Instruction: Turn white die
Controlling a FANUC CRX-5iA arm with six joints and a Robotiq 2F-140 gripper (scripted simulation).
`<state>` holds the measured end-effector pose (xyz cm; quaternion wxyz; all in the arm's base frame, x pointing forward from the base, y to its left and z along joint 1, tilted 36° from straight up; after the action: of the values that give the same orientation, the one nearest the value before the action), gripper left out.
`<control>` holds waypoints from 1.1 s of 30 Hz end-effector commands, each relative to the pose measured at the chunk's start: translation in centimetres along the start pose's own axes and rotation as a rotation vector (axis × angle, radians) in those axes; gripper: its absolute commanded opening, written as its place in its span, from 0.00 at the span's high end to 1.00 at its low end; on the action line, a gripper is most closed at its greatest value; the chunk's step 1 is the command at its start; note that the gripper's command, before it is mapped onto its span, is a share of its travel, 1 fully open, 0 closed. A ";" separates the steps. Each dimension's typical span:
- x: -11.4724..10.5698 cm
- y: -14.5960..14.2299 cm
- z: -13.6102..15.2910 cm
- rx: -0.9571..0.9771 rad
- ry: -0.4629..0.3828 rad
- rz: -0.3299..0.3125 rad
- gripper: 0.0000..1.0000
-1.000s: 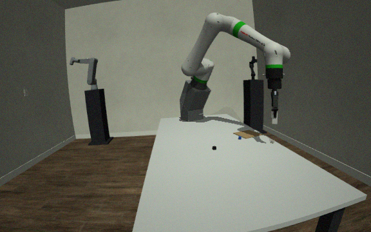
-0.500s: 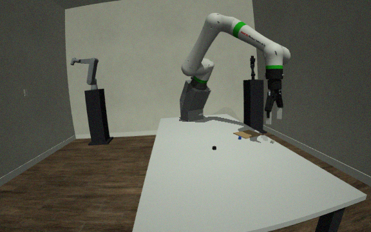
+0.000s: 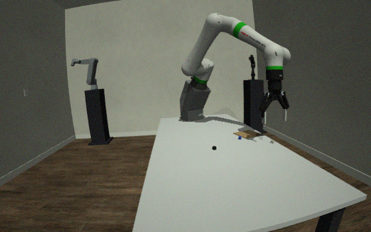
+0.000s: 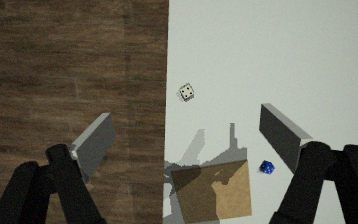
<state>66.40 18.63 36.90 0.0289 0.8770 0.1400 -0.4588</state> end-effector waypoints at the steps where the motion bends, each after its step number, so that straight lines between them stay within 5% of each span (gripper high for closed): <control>1: 0.1 -0.1 0.0 0.174 0.004 0.014 0.00; 33: 1.0 -0.1 -0.2 1.166 0.011 0.010 0.00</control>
<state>67.01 18.81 36.27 -0.4052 0.7782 -0.1026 -0.4687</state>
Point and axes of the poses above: the point where the finger pads meet when closed, its own x axis out along the fingers, its own y axis across the jaws, z = x × y, the point moved 9 cm from there along -x, back along the fingers, and after that the axes turned 14 degrees about -x, right-handed, at the moved point
